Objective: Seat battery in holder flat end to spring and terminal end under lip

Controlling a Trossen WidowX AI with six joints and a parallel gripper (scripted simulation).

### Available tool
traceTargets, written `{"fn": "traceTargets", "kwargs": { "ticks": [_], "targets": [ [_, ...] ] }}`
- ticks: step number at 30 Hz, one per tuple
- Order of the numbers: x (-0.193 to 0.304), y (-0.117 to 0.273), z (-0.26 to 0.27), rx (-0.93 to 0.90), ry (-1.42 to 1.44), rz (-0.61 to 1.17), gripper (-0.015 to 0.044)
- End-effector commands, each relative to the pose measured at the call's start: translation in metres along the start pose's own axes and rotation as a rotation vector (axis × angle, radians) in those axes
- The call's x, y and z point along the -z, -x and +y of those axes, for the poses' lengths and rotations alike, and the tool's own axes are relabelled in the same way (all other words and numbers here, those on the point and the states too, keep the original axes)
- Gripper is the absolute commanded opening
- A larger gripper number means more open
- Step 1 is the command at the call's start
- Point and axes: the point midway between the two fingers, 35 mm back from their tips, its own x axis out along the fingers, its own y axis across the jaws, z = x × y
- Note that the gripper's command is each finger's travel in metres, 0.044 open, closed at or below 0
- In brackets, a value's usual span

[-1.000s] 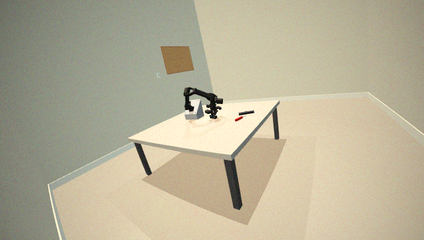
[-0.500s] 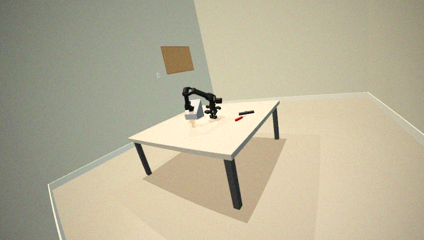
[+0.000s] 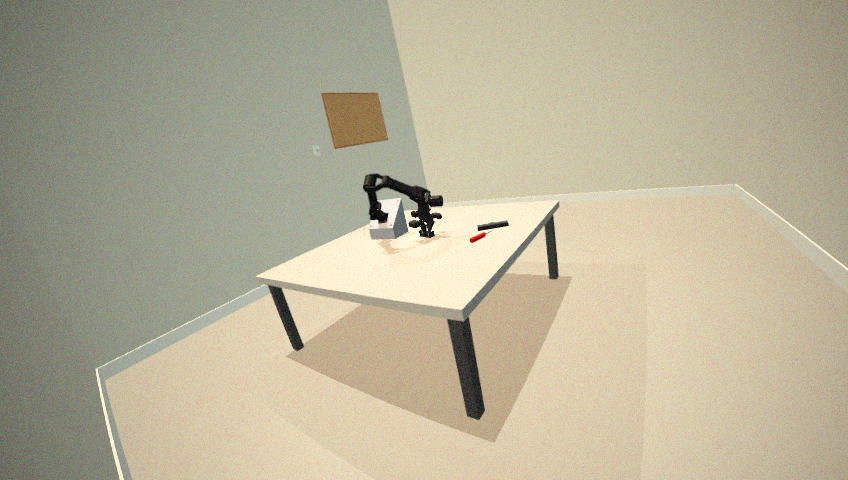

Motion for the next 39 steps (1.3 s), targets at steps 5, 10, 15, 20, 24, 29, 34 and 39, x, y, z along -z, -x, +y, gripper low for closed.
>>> {"fn": "traceTargets", "kwargs": {
  "ticks": [5, 10, 15, 20, 24, 29, 34, 39],
  "targets": [
    [-0.001, 0.001, 0.002, -0.004, -0.008, 0.023, 0.0072],
    [-0.004, 0.0, 0.002, -0.003, -0.007, 0.026, 0.0072],
    [-0.008, -0.001, 0.002, -0.002, -0.006, 0.028, 0.0072],
    [-0.011, -0.002, 0.002, 0.0, -0.004, 0.029, 0.0072],
    [-0.011, -0.002, 0.002, 0.001, -0.004, 0.029, 0.0072],
    [-0.011, -0.002, 0.002, 0.002, -0.004, 0.029, 0.0072],
    [-0.011, -0.002, 0.002, 0.002, -0.004, 0.029, 0.0174],
    [-0.011, 0.002, 0.002, 0.003, -0.004, 0.029, 0.0174]
  ]
}}
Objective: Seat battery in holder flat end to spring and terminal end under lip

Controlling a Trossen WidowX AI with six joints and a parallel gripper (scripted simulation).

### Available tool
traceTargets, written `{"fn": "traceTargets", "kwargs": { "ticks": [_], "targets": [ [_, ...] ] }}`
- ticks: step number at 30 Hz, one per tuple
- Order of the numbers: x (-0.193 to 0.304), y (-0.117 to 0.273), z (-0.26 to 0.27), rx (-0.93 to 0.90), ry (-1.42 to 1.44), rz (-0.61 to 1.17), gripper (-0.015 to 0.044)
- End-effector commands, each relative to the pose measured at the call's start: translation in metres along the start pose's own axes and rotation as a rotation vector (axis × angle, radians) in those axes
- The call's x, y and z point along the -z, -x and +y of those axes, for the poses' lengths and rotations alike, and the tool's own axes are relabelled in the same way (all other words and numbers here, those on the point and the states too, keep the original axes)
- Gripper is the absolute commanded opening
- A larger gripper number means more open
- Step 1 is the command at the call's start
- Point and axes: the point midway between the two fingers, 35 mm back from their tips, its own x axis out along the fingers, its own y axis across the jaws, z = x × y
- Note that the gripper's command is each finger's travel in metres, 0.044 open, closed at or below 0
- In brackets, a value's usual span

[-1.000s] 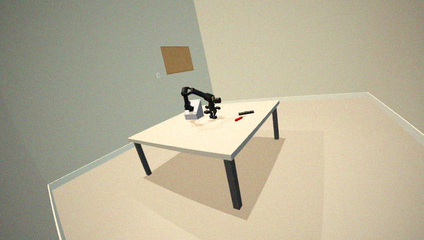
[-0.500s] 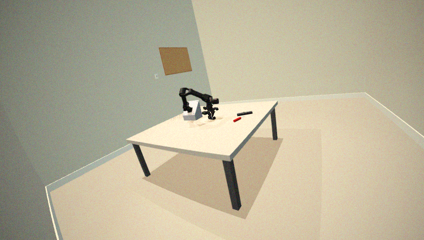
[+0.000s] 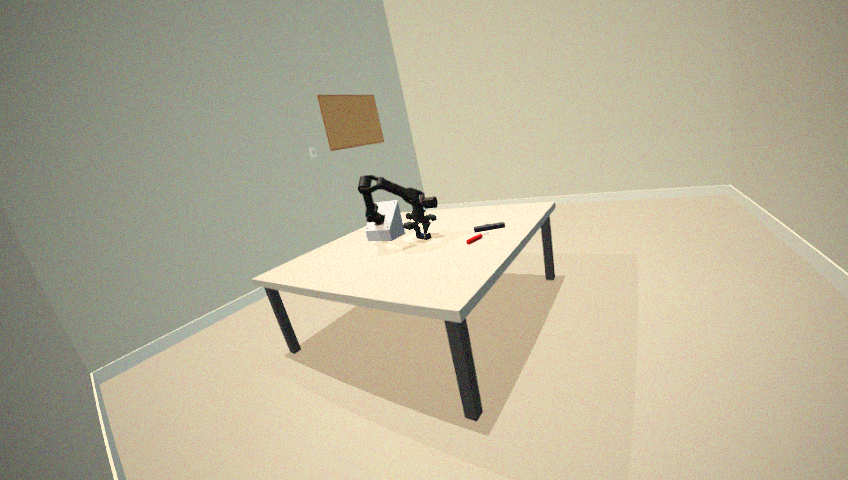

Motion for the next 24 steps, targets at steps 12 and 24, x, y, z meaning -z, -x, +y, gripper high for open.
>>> {"fn": "traceTargets", "kwargs": {
  "ticks": [12, 24],
  "targets": [
    [-0.001, 0.018, -0.001, -0.003, 0.003, 0.002, 0.0227],
    [-0.009, 0.089, -0.002, 0.006, -0.004, 0.001, 0.044]
  ]
}}
